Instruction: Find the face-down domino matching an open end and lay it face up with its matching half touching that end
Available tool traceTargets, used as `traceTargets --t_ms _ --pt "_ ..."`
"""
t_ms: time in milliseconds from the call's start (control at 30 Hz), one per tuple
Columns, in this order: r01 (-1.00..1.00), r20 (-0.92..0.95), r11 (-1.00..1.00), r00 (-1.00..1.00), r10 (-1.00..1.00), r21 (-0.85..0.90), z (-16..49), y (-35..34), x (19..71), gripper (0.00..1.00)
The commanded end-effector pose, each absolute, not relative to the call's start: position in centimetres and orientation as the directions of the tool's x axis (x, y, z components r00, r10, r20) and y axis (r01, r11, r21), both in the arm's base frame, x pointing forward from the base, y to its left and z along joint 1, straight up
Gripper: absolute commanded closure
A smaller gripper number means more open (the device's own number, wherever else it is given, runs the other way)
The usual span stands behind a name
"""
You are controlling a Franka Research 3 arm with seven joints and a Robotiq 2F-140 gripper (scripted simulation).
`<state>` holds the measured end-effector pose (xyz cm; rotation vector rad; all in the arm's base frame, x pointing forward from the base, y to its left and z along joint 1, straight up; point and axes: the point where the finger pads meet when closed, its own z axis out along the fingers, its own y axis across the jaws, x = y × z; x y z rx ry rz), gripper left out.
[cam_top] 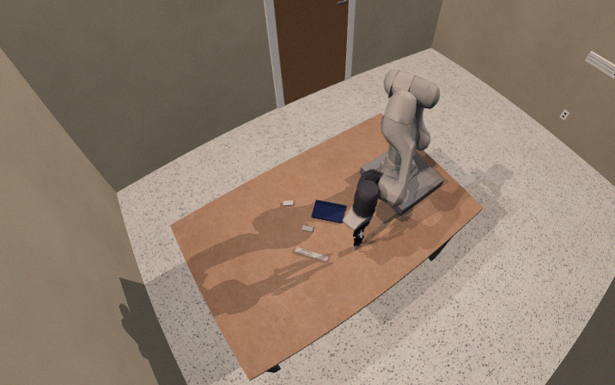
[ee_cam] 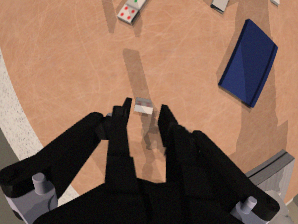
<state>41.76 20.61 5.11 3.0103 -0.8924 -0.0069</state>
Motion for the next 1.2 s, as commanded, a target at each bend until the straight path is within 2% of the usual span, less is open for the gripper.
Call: traceTargets --t_ms 0,1167 --pt "-0.546 0.002 -0.838 0.838 -0.546 -0.003 4.9 20.5 42.1 0.67" --pt "-0.546 0.002 -0.838 0.838 -0.546 -0.003 3.6 20.5 42.1 0.67"
